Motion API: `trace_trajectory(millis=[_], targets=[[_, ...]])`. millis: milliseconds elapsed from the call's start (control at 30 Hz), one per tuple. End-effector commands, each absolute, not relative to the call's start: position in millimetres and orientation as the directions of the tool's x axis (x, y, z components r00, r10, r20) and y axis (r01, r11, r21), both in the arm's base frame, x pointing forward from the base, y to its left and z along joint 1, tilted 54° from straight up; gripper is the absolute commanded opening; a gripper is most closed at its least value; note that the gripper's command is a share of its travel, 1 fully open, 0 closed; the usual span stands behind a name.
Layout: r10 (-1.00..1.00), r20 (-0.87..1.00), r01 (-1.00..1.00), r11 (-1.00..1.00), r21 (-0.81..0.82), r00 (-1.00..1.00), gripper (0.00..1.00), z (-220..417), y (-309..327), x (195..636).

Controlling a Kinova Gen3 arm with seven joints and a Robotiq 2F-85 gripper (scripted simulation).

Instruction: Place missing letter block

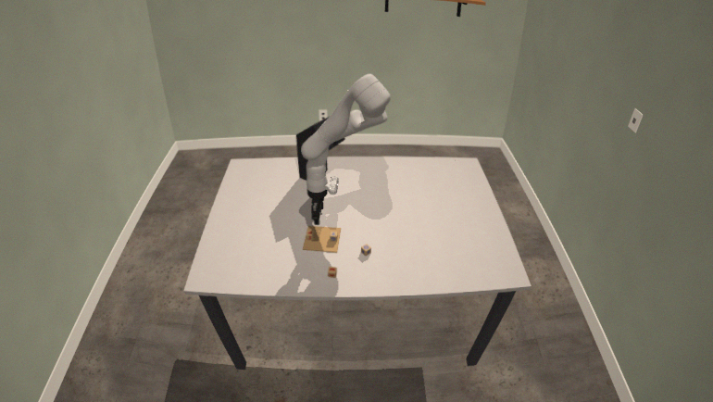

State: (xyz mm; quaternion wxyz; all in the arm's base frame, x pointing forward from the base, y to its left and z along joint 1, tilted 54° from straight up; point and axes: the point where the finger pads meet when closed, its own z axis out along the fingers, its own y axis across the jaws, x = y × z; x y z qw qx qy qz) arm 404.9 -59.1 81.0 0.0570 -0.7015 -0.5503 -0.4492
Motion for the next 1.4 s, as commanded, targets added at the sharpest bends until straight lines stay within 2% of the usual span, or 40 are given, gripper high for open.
trace_trajectory(millis=[0,500,1000,1367], targets=[[0.72,0.694,0.822,-0.388,0.416,-0.012,1.0,81.4,-58.0,403.7],[0.717,0.697,0.821,-0.39,0.416,-0.012,1.0,85.8,-65.7,418.4],[0.713,0.701,0.818,-0.392,0.421,-0.018,1.0,135.0,-104.0,516.3],[0.714,0.701,0.82,-0.398,0.413,-0.007,1.0,167.2,-114.9,557.7]])
